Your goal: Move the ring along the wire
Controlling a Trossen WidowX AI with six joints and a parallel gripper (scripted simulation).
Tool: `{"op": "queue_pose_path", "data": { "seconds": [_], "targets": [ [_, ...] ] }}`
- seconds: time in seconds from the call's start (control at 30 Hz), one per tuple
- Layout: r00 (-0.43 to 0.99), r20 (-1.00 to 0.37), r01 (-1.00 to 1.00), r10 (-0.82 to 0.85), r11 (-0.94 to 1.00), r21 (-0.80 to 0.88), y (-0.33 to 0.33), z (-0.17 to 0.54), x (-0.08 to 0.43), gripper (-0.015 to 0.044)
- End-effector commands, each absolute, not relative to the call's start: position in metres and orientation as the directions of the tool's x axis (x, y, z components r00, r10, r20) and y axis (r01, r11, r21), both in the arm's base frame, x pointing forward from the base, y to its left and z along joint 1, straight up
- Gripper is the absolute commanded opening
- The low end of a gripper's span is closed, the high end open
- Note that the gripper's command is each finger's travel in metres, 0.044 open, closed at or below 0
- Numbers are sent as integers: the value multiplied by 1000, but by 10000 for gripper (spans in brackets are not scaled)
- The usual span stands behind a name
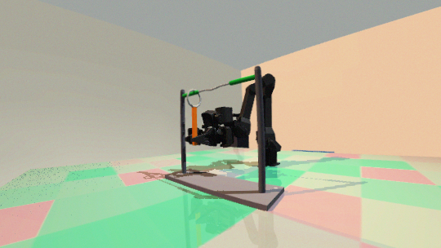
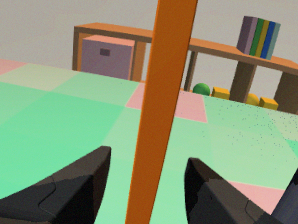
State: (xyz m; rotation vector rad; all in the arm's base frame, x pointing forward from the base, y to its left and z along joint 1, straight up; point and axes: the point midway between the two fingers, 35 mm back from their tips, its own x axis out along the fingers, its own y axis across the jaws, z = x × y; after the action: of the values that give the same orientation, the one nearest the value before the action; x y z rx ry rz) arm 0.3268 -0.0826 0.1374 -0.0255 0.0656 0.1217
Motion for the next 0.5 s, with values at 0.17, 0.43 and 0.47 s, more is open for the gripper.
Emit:
{"op": "queue_pose_path", "data": {
  "seconds": [0.17, 0.43, 0.47],
  "targets": [
    [990, -72, -119, 118, 993, -10, -80, 132, 342, 160],
    [990, -72, -119, 118, 993, -10, -79, 132, 343, 160],
    [990, -72, -119, 118, 993, -10, -79, 132, 343, 160]
  ]
}}
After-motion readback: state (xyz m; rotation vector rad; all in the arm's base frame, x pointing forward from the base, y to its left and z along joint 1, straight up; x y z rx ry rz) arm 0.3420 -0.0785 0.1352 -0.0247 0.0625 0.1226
